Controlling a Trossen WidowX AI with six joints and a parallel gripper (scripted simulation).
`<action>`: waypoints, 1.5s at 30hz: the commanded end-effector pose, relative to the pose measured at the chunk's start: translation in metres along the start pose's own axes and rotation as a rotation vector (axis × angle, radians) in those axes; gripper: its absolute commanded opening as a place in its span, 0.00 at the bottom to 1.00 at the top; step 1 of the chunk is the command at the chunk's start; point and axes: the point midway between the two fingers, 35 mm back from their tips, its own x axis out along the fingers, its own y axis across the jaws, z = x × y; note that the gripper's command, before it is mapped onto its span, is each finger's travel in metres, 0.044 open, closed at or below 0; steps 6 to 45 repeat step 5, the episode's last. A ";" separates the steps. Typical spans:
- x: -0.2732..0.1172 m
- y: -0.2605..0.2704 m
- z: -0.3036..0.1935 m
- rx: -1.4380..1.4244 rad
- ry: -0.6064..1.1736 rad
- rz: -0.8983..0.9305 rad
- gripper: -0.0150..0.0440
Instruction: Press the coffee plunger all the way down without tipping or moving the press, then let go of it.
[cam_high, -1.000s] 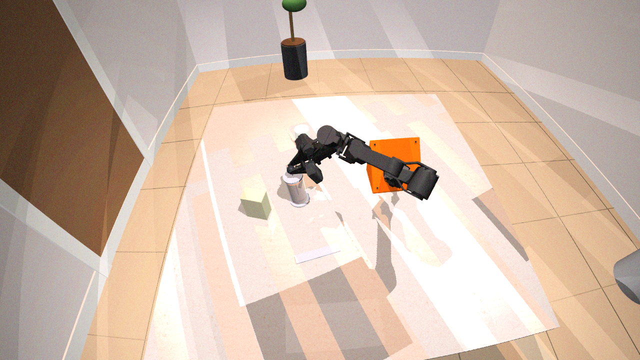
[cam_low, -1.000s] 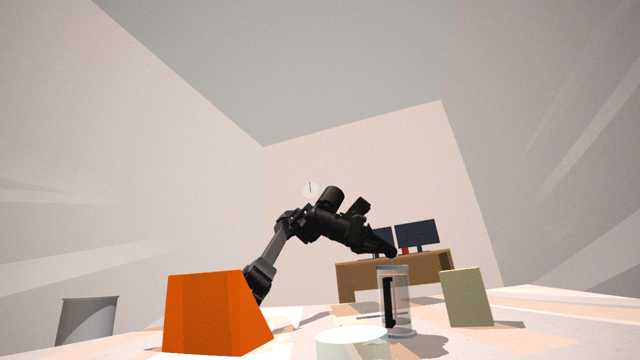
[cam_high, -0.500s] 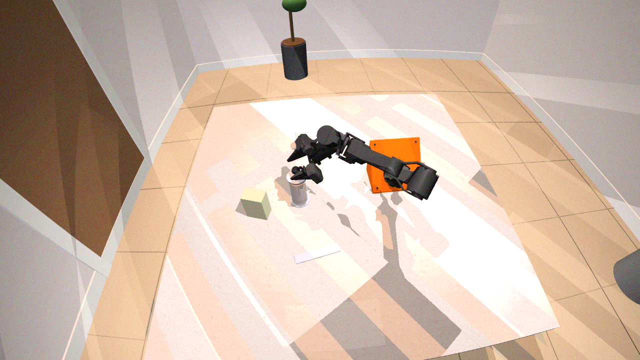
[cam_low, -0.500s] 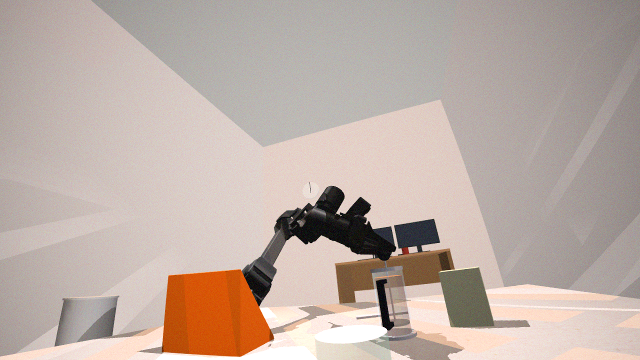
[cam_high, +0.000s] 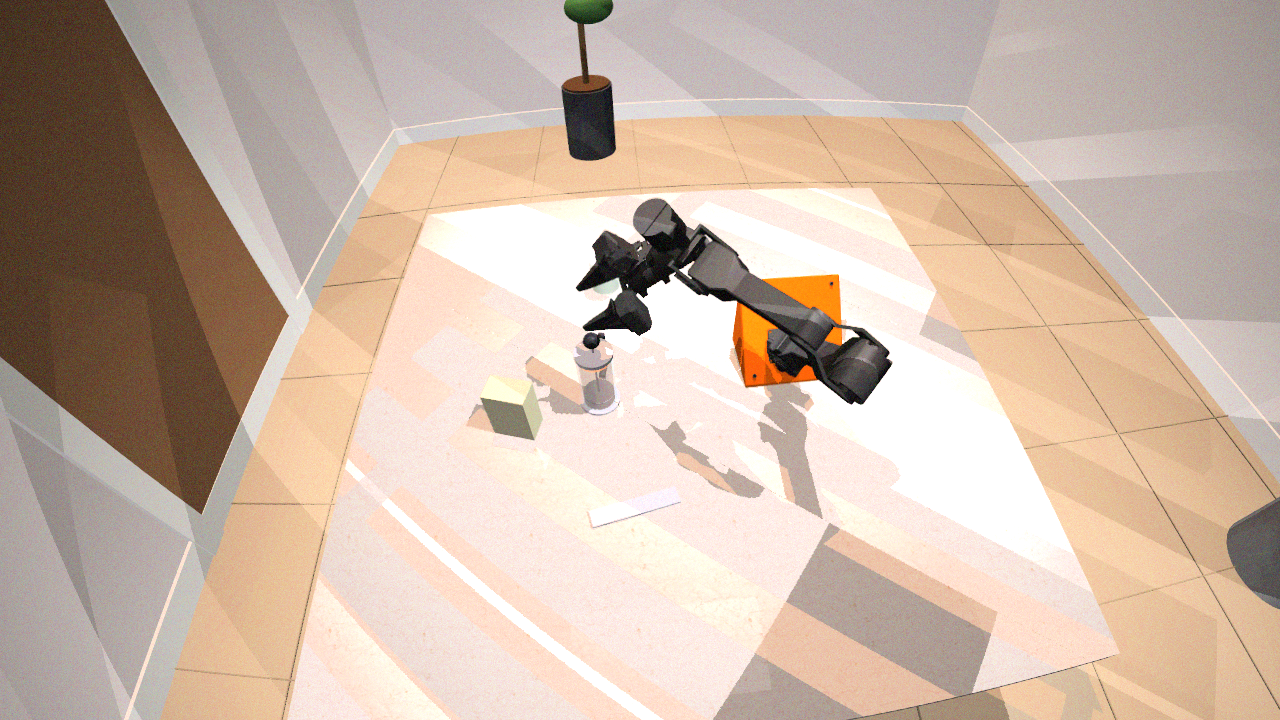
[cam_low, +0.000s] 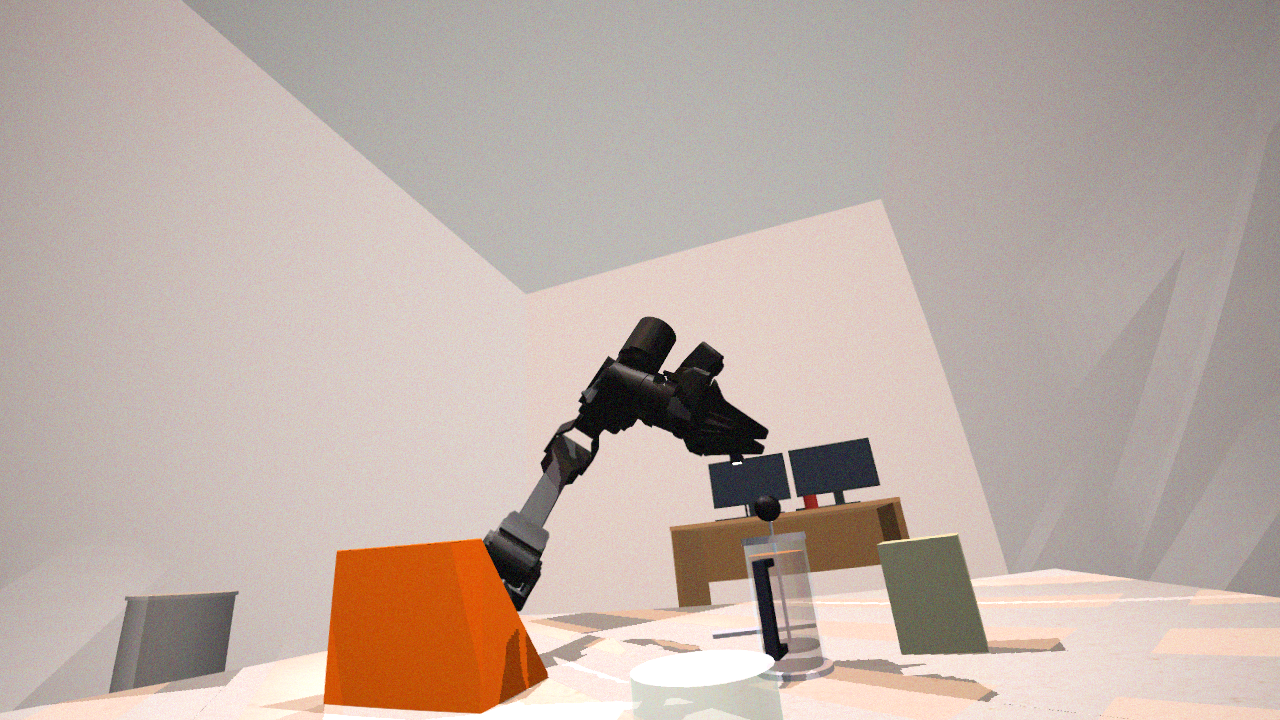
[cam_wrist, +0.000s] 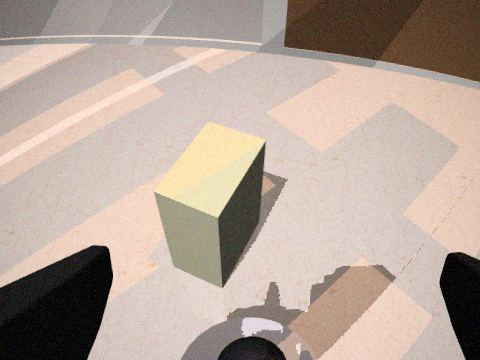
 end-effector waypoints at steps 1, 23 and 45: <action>-0.008 0.005 0.008 -0.007 0.000 0.010 1.00; -0.008 0.005 0.008 -0.007 0.000 0.010 1.00; -0.008 0.005 0.008 -0.007 0.000 0.010 1.00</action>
